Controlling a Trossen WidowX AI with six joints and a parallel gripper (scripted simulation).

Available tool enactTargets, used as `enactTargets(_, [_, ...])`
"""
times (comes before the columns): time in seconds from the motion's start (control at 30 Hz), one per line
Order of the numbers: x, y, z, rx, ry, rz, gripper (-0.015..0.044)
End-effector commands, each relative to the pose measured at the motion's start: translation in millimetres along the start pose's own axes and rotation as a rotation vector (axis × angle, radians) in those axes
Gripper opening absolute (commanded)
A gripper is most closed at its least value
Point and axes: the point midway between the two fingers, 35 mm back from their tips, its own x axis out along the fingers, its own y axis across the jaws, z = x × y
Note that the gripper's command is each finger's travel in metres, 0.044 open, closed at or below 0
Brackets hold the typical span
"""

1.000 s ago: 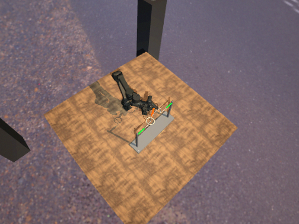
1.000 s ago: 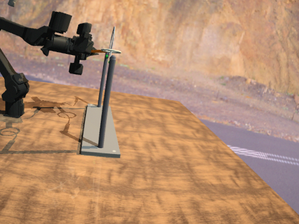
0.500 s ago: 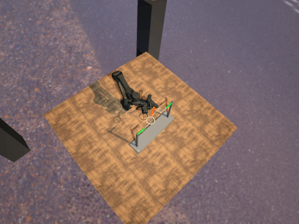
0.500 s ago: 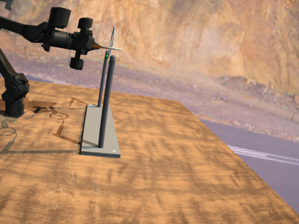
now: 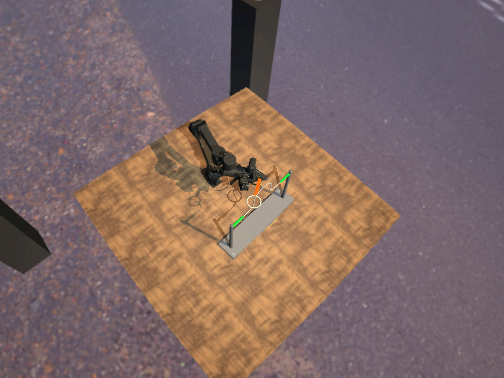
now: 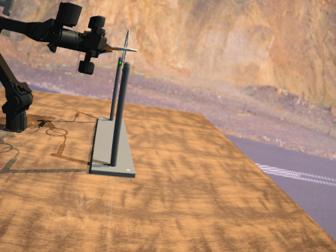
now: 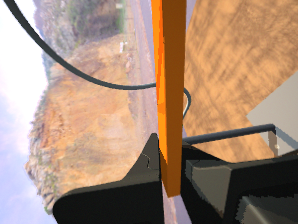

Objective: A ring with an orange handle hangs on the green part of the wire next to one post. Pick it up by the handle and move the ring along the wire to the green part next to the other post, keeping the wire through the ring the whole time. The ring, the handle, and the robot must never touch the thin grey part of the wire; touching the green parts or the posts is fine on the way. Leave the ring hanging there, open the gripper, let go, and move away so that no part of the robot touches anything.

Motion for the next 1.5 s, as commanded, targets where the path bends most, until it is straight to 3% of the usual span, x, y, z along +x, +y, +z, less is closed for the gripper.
enactTargets(0.0, [0,2,0,-0.036,-0.003,-0.021,-0.0150])
enactTargets(1.47, [-4,-30,10,-0.538,-0.054,-0.411,-0.0150])
